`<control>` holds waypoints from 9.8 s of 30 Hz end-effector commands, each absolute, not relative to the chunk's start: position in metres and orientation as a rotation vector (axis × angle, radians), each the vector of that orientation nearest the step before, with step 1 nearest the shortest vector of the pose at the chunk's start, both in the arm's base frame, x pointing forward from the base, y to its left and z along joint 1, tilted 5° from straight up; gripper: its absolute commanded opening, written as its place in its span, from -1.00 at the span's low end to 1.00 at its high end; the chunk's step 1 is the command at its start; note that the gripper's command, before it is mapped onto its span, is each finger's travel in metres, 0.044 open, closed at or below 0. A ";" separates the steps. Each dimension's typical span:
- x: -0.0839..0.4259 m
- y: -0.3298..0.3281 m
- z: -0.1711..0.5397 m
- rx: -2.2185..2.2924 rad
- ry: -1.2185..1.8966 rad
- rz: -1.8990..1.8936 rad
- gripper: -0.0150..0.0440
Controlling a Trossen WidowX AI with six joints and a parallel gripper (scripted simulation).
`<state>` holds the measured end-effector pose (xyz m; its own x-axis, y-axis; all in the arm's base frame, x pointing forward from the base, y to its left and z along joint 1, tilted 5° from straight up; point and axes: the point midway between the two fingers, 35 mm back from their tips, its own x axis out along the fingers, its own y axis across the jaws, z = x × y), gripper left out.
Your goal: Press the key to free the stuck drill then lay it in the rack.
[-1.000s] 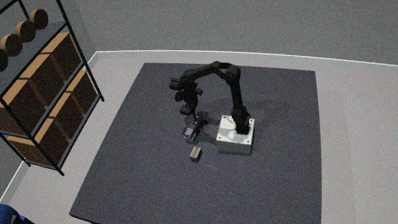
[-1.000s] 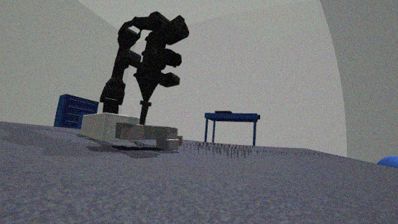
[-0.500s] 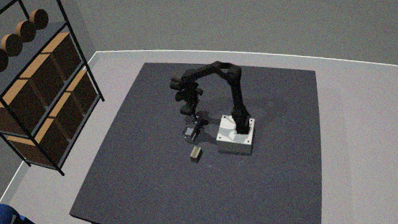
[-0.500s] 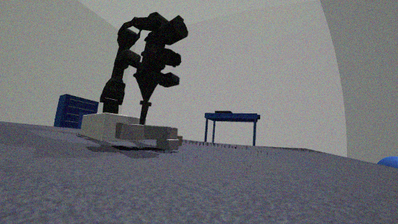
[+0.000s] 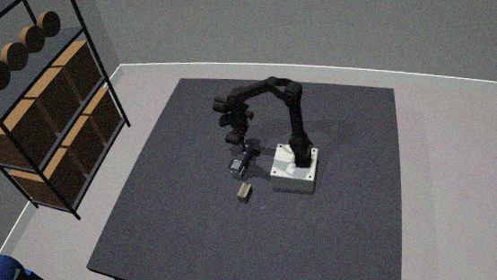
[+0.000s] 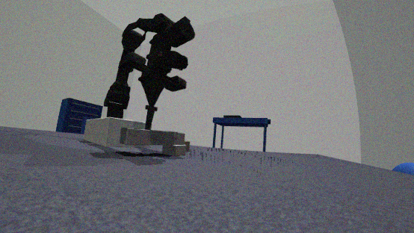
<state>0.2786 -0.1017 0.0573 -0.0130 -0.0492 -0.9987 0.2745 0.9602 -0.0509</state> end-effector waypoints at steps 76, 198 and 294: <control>0.319 0.057 0.001 -1.000 1.379 1.018 1.00; 0.323 0.080 -0.047 -0.999 1.379 1.019 0.75; 0.331 0.105 -0.047 -0.997 1.376 1.021 -0.49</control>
